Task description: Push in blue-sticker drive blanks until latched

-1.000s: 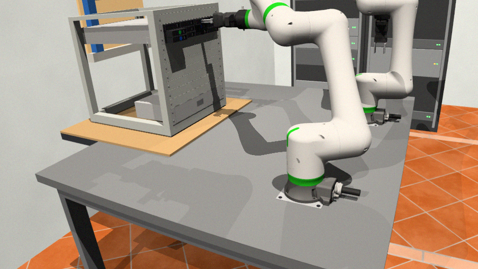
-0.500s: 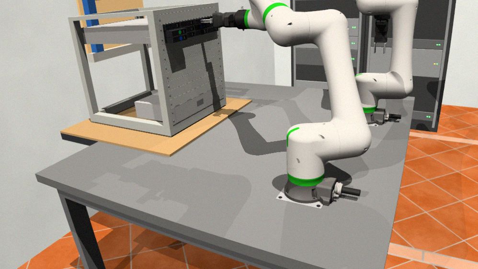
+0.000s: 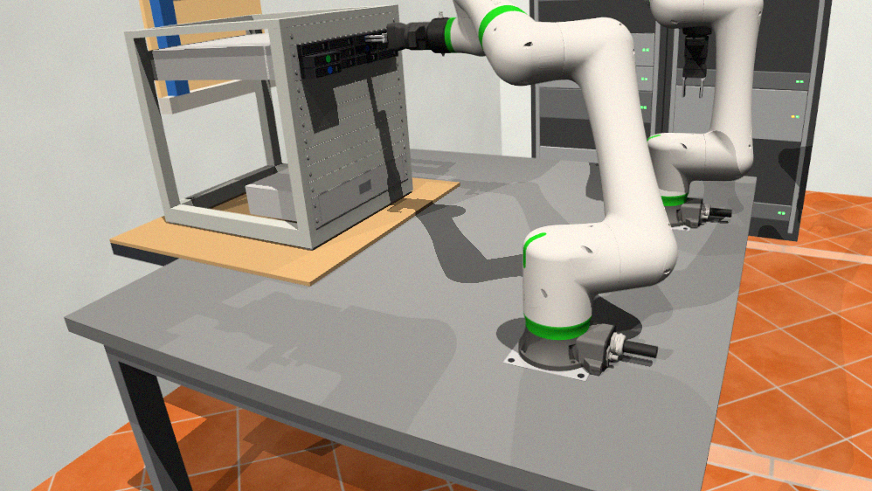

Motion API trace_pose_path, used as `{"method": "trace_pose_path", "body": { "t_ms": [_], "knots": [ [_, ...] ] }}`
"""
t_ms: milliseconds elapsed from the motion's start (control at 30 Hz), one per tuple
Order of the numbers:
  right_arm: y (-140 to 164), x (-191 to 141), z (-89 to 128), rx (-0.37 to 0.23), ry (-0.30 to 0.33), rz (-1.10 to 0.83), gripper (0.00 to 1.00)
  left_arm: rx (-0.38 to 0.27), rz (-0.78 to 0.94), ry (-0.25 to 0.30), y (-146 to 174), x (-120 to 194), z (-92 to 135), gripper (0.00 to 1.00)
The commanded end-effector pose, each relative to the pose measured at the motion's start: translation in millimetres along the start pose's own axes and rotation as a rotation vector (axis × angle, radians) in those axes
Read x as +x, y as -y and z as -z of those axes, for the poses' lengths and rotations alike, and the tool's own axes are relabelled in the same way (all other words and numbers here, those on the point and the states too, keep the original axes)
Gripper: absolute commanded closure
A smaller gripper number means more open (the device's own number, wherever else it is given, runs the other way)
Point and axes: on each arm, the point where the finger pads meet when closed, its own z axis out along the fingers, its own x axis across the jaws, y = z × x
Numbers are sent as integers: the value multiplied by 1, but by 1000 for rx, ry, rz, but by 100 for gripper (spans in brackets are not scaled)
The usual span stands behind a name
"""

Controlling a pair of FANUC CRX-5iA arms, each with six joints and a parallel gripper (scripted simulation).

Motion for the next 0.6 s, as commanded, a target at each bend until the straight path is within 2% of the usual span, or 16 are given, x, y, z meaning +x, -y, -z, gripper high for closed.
{"method": "trace_pose_path", "body": {
  "t_ms": [0,567],
  "knots": [
    [0,0,1,-2,0,0,0,0,2,-2,0,2,0,100],
    [0,0,1,-2,0,0,0,0,2,-2,0,2,-3,100]
  ]
}}
